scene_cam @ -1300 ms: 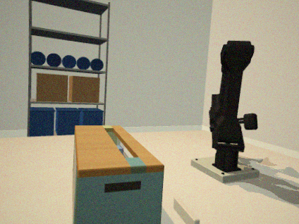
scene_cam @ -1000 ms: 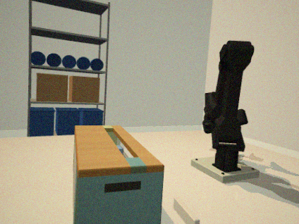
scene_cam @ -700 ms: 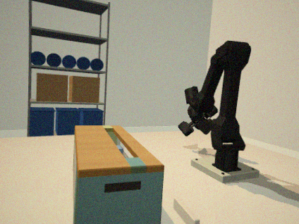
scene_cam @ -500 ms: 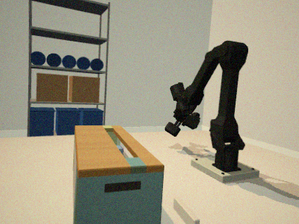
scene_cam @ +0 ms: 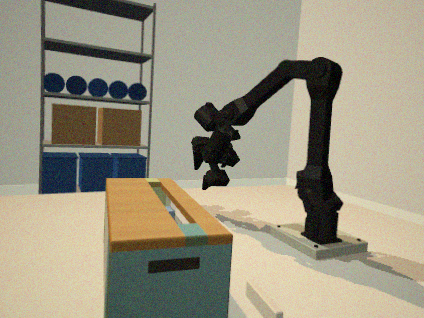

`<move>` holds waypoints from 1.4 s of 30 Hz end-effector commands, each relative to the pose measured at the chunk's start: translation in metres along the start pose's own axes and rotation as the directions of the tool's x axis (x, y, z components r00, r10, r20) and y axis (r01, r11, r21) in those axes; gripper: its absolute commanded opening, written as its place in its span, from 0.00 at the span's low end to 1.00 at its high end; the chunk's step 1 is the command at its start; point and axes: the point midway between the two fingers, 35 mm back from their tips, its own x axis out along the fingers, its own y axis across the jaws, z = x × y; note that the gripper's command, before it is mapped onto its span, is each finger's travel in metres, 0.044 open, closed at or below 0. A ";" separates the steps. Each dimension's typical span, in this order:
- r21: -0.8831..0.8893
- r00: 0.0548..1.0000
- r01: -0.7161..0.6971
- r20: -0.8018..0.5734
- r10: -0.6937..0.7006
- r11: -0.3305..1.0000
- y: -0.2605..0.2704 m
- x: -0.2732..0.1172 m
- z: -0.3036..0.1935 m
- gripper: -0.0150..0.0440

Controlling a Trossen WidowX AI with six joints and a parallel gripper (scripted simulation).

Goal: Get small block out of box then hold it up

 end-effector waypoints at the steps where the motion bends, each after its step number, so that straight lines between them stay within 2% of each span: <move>1: -0.295 0.983 0.089 -0.126 -0.131 0.951 -0.020 -0.023 -0.059 0.93; 5: -0.533 0.931 0.152 -0.205 -0.301 0.832 -0.047 -0.057 -0.111 0.93; 9: -0.736 0.849 0.163 -0.234 -0.474 0.657 -0.080 -0.102 -0.153 0.93; 11: -0.818 0.799 0.150 -0.230 -0.555 0.555 -0.098 -0.127 -0.168 0.93; 13: -0.826 0.761 0.134 -0.267 -0.591 0.547 -0.113 -0.144 -0.180 0.93; 24: -0.983 0.546 0.135 -0.031 -0.837 0.124 -0.180 -0.222 -0.193 0.93; 42: -0.985 0.540 0.133 -0.024 -0.841 0.114 -0.191 -0.211 -0.194 0.93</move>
